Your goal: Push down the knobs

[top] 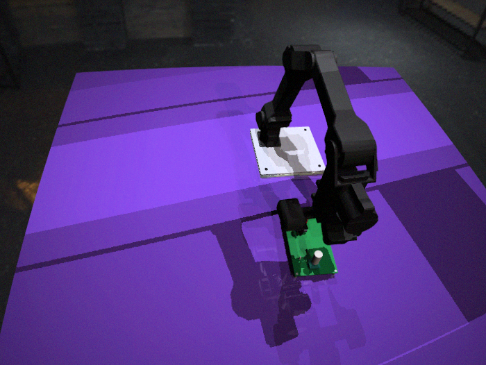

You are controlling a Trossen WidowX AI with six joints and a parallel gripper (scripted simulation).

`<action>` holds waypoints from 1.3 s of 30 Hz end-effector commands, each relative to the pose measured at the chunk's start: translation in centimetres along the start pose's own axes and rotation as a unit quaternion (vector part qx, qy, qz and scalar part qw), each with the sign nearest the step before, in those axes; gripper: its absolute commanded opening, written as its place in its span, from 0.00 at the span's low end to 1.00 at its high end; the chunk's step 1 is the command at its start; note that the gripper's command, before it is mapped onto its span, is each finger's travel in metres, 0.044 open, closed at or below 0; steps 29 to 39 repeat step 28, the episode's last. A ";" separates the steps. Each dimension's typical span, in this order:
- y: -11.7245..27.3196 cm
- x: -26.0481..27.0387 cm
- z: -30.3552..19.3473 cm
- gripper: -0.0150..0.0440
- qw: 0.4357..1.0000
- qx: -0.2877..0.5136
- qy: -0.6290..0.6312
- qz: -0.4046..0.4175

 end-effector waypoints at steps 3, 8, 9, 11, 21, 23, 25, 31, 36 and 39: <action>1.7 0.6 -6.3 1.00 1.000 -0.006 -0.001 -0.002; 1.3 1.0 -12.3 1.00 1.000 -0.004 0.002 -0.003; 1.1 1.1 -13.5 1.00 1.000 -0.003 0.002 -0.003; 0.7 1.2 -15.0 1.00 1.000 -0.003 0.003 -0.003; 0.7 1.2 -15.2 1.00 1.000 -0.002 0.003 -0.003; 0.7 1.2 -15.2 1.00 1.000 -0.002 0.003 -0.003; 0.7 1.2 -15.2 1.00 1.000 -0.002 0.003 -0.003; 0.7 1.2 -15.2 1.00 1.000 -0.002 0.003 -0.003; 0.7 1.2 -15.2 1.00 1.000 -0.002 0.003 -0.003; 0.7 1.2 -15.2 1.00 1.000 -0.002 0.003 -0.003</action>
Point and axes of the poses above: the point midway between the two fingers, 35 mm back from their tips, its own y axis back along the fingers, its own x axis across the jaws, z = x × y, the point moved 7 cm from there along y, back along the fingers, and after that the axes turned 3 degrees about y, right-handed, at the moved point
